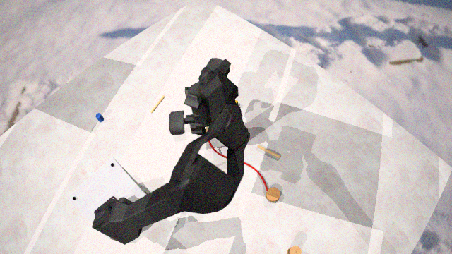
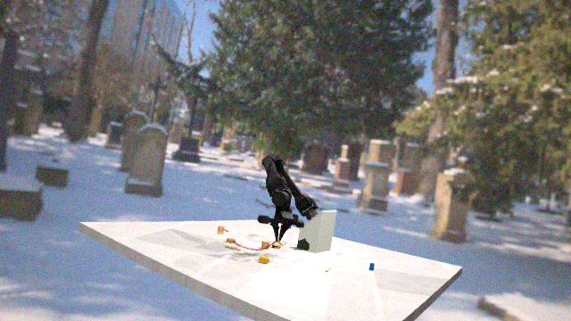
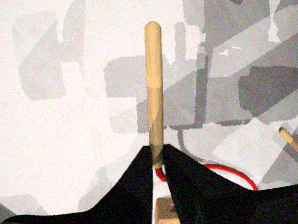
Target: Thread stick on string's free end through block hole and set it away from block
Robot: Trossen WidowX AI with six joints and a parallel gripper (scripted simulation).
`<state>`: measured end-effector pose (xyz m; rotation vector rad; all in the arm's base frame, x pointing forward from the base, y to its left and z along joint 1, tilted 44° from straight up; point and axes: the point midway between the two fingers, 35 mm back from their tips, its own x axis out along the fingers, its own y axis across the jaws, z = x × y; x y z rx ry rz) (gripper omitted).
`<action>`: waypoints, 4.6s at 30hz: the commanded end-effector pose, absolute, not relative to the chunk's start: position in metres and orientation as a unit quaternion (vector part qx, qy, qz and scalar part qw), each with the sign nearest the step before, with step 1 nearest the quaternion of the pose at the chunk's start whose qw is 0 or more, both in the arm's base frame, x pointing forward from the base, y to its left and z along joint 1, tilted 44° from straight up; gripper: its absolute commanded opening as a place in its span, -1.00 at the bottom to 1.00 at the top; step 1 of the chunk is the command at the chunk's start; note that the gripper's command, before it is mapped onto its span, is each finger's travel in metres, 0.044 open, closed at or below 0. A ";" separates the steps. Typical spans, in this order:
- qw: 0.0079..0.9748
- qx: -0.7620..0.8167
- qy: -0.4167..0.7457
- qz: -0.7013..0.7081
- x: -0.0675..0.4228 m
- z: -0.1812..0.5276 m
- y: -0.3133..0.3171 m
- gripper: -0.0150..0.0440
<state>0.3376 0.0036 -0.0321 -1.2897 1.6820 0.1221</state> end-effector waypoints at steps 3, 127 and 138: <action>0.542 -0.477 0.692 -0.025 0.343 -0.027 0.000 -0.49; 0.508 0.515 0.013 -0.690 0.411 -0.005 -0.019 -0.49; 0.508 0.516 0.013 -0.690 0.421 -0.012 -0.011 -0.49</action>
